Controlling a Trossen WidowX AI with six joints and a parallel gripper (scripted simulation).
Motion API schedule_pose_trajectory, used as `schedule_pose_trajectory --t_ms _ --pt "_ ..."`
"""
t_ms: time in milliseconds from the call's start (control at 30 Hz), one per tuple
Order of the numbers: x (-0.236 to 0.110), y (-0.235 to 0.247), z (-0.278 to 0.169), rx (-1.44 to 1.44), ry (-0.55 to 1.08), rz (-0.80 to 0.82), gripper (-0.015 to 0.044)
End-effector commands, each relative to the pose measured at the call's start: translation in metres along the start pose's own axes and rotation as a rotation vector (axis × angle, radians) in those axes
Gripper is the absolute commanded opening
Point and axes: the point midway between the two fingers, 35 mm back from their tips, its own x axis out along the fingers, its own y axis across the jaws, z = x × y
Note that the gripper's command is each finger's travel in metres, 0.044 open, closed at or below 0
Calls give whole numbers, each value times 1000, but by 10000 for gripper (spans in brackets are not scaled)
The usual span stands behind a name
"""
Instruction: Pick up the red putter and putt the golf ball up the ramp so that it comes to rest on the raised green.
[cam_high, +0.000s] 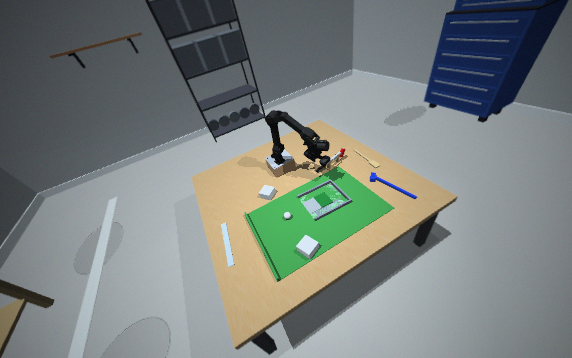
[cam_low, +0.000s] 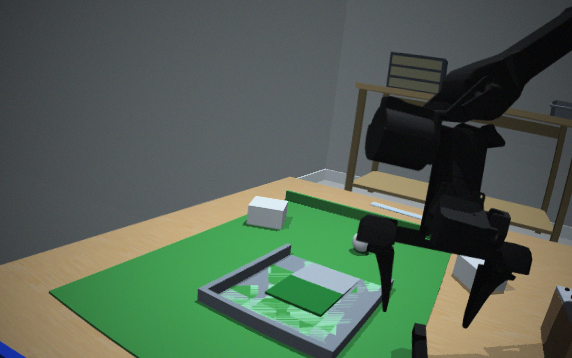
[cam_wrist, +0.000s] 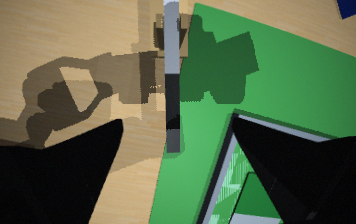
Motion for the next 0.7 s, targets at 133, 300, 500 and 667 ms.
schedule_pose_trajectory --t_ms 133,300,500,667 --pt "22 3 -5 -10 -6 11 440" --pt "30 3 -7 -10 -6 11 440" --pt "45 4 -11 -10 -6 11 440" --pt "48 4 -12 -10 -6 11 440"
